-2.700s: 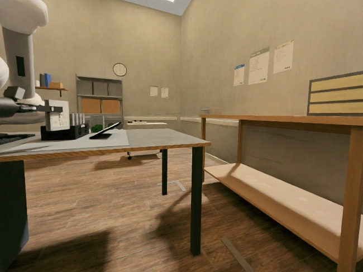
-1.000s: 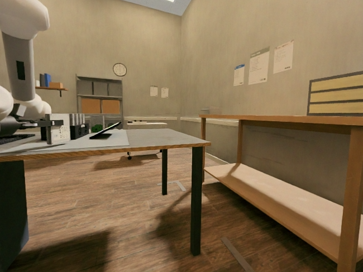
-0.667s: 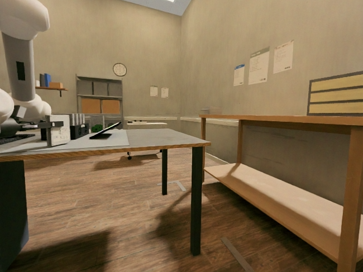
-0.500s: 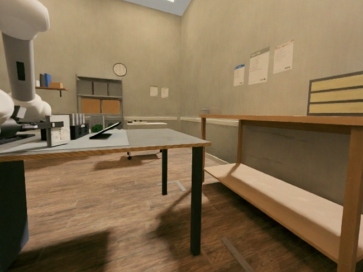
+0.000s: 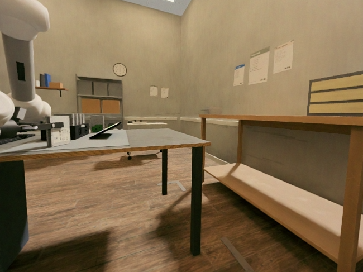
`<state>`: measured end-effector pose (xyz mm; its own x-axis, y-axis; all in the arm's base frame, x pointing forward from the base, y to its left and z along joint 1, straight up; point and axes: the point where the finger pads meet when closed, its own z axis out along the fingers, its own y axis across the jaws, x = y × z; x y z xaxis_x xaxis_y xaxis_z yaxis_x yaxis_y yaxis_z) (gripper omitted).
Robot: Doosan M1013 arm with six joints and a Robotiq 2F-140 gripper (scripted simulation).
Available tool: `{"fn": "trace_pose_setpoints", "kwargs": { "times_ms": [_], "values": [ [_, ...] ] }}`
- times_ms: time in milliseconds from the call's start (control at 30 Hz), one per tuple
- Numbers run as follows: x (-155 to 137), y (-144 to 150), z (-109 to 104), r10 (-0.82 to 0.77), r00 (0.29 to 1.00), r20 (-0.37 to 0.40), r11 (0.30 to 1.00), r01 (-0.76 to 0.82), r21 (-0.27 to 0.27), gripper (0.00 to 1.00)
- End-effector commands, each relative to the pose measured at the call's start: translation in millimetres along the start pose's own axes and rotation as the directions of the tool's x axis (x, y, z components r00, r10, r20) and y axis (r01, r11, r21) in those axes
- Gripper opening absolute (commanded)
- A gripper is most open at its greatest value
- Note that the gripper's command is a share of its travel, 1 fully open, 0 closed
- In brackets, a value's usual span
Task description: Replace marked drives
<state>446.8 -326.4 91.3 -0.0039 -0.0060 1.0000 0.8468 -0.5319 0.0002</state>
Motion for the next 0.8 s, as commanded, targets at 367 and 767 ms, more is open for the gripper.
{"fn": "trace_pose_setpoints", "kwargs": {
  "times_ms": [367,767],
  "values": [
    [0.0,0.2,-0.1,-0.001,1.0,0.0,1.0,0.001,0.0,0.1],
    [0.0,0.2,-0.1,-0.001,1.0,0.0,1.0,0.001,0.0,0.4]
  ]
}}
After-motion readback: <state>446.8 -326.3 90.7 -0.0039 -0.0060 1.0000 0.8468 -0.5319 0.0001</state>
